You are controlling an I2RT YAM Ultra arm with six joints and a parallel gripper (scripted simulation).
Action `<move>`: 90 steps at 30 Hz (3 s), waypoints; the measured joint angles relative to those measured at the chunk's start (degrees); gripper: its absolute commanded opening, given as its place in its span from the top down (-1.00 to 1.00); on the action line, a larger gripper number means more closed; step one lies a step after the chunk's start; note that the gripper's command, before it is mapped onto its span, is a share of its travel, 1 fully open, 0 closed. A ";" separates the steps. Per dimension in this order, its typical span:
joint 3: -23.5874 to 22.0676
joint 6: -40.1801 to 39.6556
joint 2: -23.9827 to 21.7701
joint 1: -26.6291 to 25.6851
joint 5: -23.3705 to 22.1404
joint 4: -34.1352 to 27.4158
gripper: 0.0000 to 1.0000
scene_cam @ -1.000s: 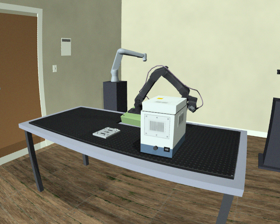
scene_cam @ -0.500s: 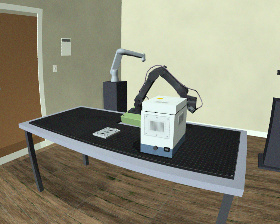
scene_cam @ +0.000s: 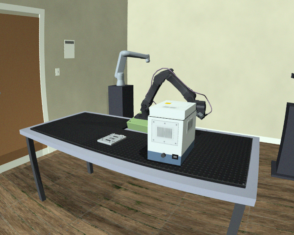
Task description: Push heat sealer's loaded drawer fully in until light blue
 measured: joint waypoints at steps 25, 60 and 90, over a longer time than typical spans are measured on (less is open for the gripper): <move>-2.75 -11.56 -2.73 -4.76 -0.07 10.29 1.00; -2.82 -11.87 -2.78 -4.76 -0.04 10.45 1.00; -2.82 -13.20 -2.95 -5.49 -0.15 11.39 1.00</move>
